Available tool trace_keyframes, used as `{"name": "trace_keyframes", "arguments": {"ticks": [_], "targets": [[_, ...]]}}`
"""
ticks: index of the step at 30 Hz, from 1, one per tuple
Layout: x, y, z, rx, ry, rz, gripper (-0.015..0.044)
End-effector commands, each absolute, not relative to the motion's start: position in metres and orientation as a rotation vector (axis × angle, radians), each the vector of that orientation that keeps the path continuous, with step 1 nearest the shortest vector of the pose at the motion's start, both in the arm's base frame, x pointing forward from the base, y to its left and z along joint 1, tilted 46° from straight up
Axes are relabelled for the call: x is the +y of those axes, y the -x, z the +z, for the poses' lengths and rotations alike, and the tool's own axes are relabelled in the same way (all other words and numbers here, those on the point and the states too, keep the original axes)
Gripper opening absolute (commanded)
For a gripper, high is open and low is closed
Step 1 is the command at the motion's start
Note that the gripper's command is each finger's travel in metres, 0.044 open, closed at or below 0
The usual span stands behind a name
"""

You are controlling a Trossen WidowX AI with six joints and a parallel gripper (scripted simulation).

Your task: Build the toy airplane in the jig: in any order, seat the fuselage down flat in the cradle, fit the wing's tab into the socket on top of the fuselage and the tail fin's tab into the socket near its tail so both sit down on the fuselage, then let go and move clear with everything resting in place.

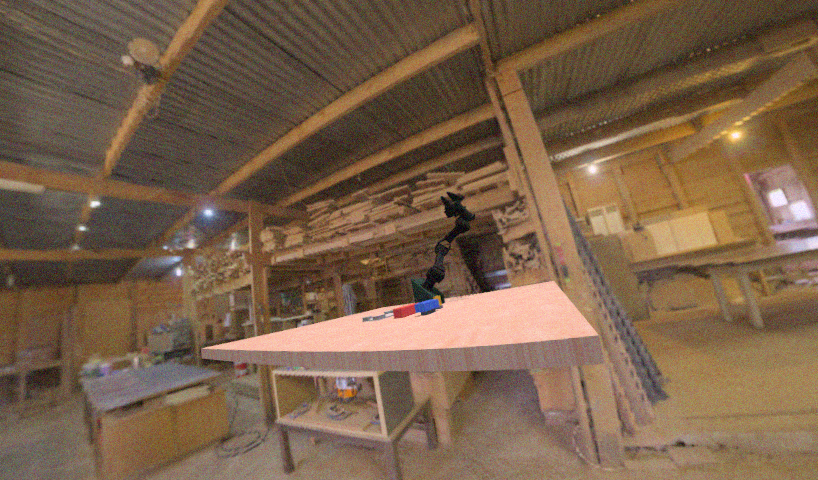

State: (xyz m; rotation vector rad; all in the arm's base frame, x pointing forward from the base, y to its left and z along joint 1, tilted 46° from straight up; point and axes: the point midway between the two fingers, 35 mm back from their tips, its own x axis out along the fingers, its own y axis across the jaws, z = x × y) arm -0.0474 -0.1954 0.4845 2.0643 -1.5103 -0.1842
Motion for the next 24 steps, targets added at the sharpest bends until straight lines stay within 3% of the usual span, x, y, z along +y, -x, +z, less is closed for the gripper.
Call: {"name": "trace_keyframes", "arguments": {"ticks": [1, 11, 24], "targets": [[-0.195, 0.047, 0.485, -1.510, -2.064, -0.184, 0.0426], [-0.134, -0.020, 0.551, -1.357, -1.353, -0.343, 0.0440], [-0.056, -0.202, 0.556, -0.833, -0.469, -0.427, 0.0440]]}}
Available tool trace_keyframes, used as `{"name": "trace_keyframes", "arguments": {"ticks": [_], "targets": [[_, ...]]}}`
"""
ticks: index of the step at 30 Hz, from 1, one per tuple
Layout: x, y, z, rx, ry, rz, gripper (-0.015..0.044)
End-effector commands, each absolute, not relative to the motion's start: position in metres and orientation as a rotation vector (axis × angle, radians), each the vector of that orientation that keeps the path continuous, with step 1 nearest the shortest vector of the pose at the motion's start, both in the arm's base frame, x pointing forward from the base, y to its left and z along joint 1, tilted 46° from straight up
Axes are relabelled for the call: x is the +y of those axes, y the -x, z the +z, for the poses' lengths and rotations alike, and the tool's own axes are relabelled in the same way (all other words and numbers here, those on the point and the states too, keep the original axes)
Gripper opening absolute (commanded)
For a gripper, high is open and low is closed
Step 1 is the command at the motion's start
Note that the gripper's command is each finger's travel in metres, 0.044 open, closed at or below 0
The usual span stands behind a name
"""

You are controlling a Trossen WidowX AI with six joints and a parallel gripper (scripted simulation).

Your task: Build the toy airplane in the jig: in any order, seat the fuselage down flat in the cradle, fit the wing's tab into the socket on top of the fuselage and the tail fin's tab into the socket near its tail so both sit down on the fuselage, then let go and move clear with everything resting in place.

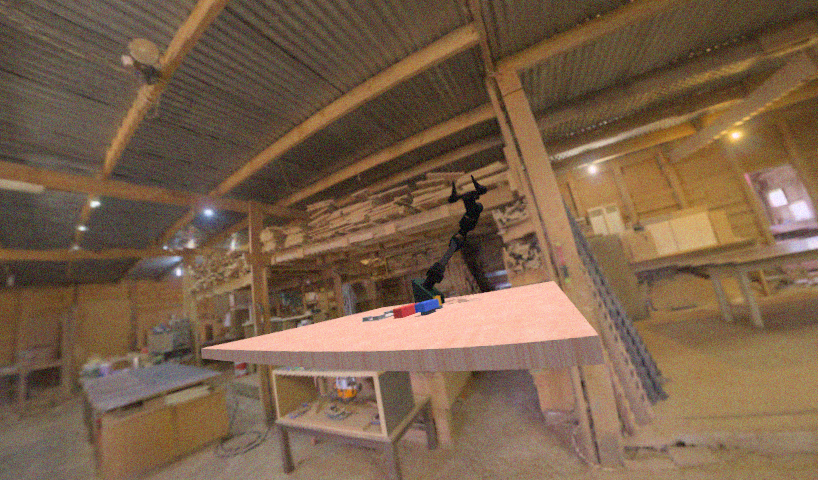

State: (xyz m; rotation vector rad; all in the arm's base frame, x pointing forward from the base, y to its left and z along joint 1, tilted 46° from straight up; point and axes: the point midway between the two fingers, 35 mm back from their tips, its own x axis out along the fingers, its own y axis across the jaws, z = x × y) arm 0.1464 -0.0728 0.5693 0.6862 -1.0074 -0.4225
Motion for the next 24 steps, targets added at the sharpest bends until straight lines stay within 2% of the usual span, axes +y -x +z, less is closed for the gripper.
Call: {"name": "trace_keyframes", "arguments": {"ticks": [1, 8, 14, 19, 24], "targets": [[-0.053, -0.217, 0.550, -0.783, -0.416, -0.423, 0.0440], [-0.037, -0.315, 0.485, -0.403, -0.095, -0.369, 0.0440], [-0.038, -0.377, 0.401, -0.046, 0.092, -0.280, 0.0440], [-0.044, -0.405, 0.319, 0.264, 0.177, -0.176, 0.0440], [-0.052, -0.409, 0.235, 0.572, 0.190, -0.048, 0.0440]]}}
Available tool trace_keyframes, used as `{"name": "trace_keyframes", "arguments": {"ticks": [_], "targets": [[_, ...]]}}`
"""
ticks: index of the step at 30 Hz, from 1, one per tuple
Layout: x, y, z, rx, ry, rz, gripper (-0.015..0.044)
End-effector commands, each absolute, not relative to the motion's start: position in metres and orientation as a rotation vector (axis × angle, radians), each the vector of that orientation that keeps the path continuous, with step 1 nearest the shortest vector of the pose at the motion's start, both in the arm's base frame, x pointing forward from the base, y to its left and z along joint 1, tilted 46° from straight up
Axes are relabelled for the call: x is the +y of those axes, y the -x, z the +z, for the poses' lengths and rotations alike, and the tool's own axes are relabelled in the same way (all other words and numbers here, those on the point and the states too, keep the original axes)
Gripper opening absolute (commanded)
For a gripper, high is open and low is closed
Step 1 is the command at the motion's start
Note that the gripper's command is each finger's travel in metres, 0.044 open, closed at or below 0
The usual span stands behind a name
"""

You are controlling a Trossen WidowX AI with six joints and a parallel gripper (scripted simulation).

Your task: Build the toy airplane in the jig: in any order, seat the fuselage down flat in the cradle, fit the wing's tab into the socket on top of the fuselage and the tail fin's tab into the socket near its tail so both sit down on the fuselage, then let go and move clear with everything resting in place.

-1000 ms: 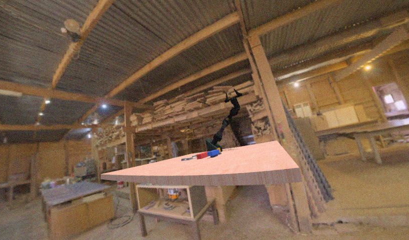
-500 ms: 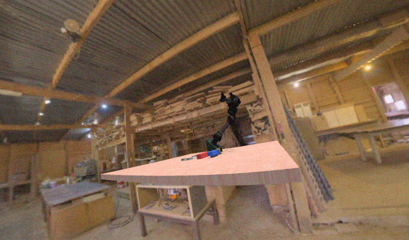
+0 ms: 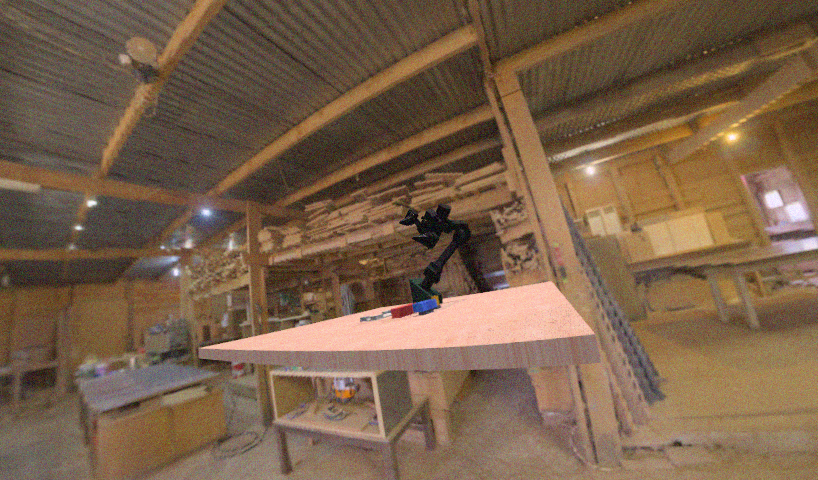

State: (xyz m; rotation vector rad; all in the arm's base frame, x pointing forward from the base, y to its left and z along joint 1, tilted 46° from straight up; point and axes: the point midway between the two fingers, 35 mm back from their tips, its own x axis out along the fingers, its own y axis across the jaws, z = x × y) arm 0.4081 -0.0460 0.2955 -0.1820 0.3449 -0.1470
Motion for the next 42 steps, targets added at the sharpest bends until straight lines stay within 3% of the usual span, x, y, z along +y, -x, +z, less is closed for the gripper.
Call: {"name": "trace_keyframes", "arguments": {"ticks": [1, 10, 17, 32, 42], "targets": [[-0.053, -0.407, 0.219, 0.631, 0.183, -0.021, 0.0440], [-0.051, -0.351, 0.093, 1.160, -0.063, 0.281, 0.0440], [-0.030, -0.282, 0.051, 1.471, -0.585, 0.544, 0.0440], [-0.028, -0.275, 0.051, 1.493, -0.672, 0.571, 0.0440], [0.011, -0.276, 0.014, 1.492, -0.674, 0.573, 0.0440]]}}
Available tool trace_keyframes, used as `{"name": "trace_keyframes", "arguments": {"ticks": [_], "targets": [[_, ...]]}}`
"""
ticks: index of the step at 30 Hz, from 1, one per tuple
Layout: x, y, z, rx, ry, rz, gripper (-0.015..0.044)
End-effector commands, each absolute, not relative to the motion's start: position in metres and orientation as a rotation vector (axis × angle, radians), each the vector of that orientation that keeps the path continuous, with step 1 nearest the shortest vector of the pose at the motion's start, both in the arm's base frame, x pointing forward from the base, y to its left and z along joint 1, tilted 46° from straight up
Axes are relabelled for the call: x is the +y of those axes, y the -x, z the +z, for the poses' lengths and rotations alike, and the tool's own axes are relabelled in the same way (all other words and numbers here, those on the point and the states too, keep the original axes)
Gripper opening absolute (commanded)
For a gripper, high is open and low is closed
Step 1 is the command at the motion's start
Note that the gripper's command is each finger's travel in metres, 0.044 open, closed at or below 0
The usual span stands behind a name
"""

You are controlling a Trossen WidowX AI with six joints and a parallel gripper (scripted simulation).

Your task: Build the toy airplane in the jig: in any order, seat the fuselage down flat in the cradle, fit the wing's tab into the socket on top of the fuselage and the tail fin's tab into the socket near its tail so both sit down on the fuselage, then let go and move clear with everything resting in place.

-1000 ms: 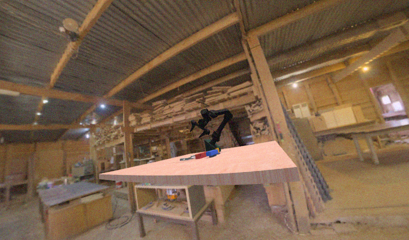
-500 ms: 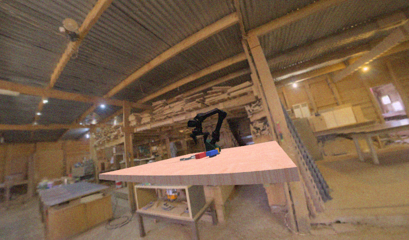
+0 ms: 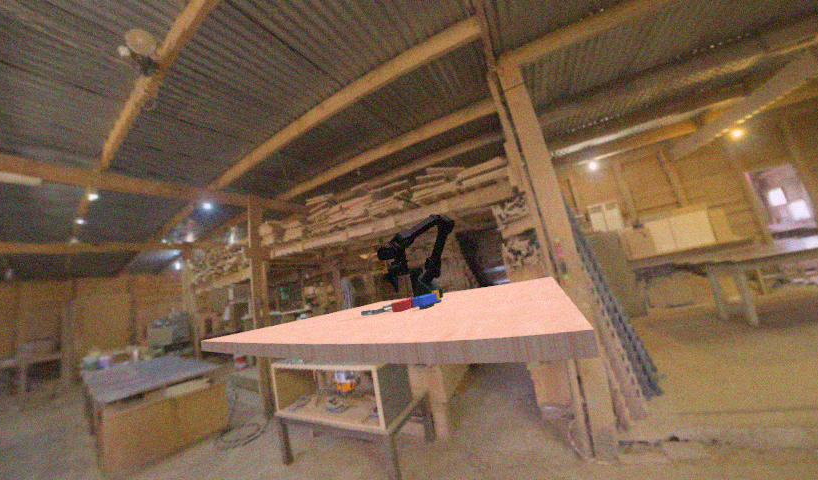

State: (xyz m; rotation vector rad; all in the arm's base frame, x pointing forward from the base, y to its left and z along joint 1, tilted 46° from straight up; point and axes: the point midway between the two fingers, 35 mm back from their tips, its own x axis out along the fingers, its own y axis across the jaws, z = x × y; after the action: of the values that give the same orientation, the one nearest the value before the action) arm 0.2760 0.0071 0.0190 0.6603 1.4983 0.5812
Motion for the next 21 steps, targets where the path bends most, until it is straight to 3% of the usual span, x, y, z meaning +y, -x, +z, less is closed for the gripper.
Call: {"name": "trace_keyframes", "arguments": {"ticks": [1, 21], "targets": [[0.012, -0.276, 0.013, 1.492, -0.674, 0.573, 0.0440], [0.036, -0.277, -0.011, 1.491, -0.674, 0.573, 0.0440]]}}
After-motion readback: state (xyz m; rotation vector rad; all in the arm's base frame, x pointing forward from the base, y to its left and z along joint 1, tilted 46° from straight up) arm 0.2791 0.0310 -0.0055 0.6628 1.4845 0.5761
